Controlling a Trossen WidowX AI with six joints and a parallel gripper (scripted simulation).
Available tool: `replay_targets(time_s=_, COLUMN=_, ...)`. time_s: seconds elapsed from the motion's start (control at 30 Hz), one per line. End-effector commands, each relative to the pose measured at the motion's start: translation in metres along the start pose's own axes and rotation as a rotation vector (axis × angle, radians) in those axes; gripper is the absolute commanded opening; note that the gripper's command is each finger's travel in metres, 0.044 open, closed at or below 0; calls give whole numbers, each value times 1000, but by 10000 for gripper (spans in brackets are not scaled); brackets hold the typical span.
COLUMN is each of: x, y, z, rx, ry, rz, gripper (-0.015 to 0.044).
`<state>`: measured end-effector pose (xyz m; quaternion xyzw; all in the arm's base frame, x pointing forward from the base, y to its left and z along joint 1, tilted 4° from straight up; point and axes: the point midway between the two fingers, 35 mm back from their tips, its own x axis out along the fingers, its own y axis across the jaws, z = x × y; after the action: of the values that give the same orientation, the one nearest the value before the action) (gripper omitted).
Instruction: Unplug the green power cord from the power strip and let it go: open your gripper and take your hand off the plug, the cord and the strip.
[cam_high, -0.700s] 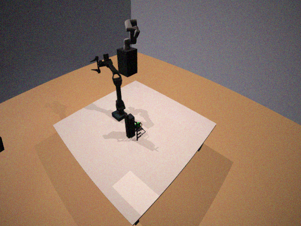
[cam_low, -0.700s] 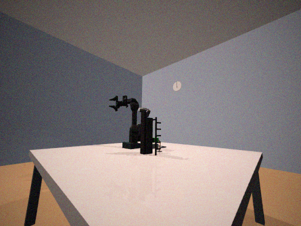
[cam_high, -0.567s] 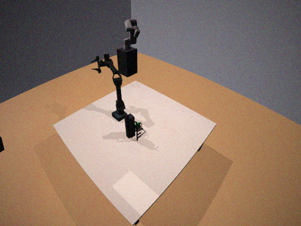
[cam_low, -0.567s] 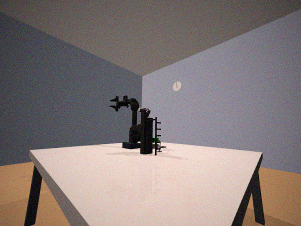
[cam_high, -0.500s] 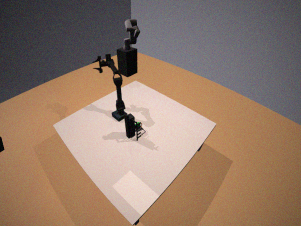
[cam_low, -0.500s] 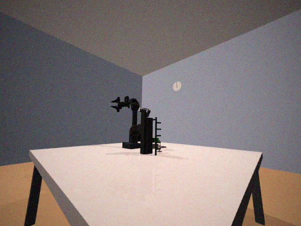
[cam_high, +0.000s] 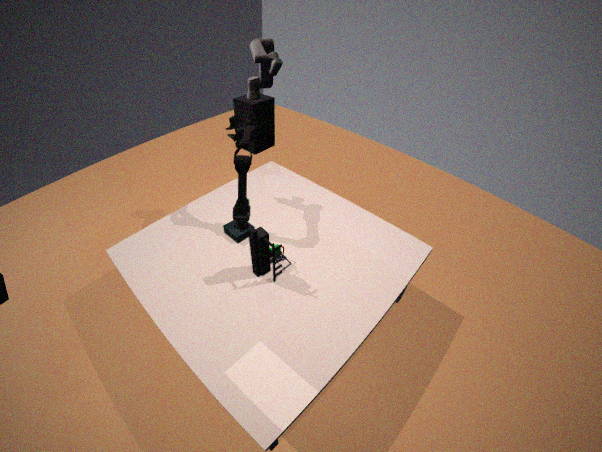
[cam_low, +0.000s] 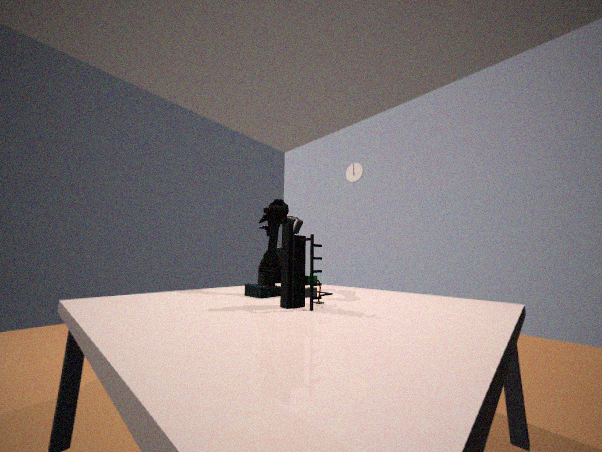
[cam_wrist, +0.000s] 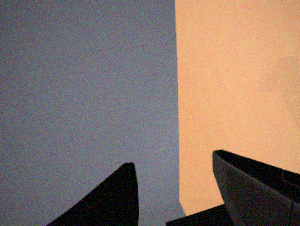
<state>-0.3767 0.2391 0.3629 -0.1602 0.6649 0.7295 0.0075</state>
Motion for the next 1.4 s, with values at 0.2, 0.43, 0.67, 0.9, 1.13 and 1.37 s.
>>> replay_targets(time_s=0.2, x=-123, y=-81, z=84, rx=-150, ry=-380, rz=-229, gripper=160)
replay_targets(time_s=0.43, x=-233, y=-135, z=105, rx=-161, ry=-609, rz=-426, gripper=160)
replay_targets(time_s=0.67, x=-307, y=-175, z=98, rx=-161, ry=-725, rz=-593, gripper=160)
replay_targets(time_s=0.9, x=-411, y=-236, z=56, rx=-142, ry=-805, rz=-887, gripper=160)
replay_targets(time_s=1.13, x=-495, y=-288, z=-21, rx=-72, ry=-778, rz=-1161, gripper=160)
replay_targets(time_s=1.37, x=-549, y=-328, z=-125, rx=44, ry=-657, rz=-1367, gripper=160)
